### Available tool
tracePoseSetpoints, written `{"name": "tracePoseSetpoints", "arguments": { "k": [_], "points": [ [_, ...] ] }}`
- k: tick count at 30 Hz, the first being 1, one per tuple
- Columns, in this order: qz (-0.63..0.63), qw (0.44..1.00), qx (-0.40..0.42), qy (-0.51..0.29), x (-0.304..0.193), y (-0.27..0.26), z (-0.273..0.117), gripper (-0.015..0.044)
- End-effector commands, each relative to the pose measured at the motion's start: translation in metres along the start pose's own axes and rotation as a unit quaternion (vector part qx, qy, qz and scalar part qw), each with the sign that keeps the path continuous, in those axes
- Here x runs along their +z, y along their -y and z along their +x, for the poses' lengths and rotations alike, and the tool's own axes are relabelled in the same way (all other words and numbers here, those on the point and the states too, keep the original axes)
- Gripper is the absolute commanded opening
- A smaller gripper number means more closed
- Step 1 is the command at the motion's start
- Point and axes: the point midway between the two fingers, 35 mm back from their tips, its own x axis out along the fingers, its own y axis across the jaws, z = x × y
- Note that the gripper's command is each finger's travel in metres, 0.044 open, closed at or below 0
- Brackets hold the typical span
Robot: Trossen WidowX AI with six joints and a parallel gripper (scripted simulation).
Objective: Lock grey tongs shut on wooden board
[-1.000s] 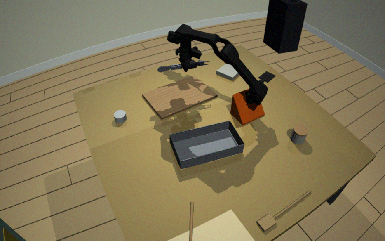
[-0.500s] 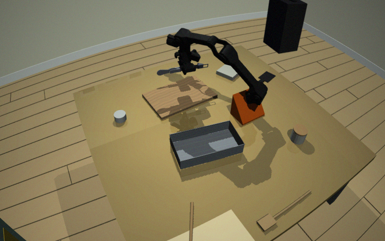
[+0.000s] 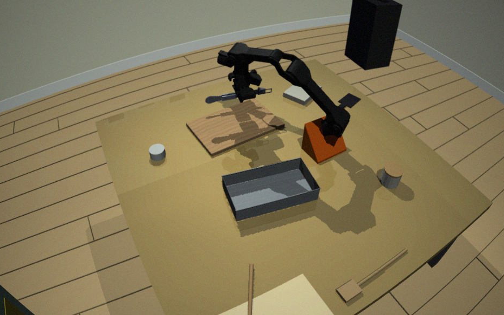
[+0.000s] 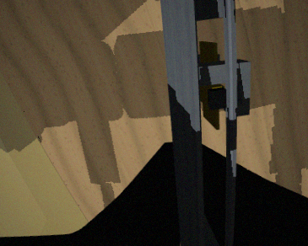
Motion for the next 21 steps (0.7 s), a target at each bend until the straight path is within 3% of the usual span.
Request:
{"name": "tracePoseSetpoints", "arguments": {
  "k": [1, 21],
  "points": [
    [0.003, 1.000, -0.004, -0.001, 0.001, 0.001, 0.008, -0.0150],
    [0.003, 1.000, -0.005, -0.001, 0.002, 0.003, 0.041, -0.0150]
  ]
}}
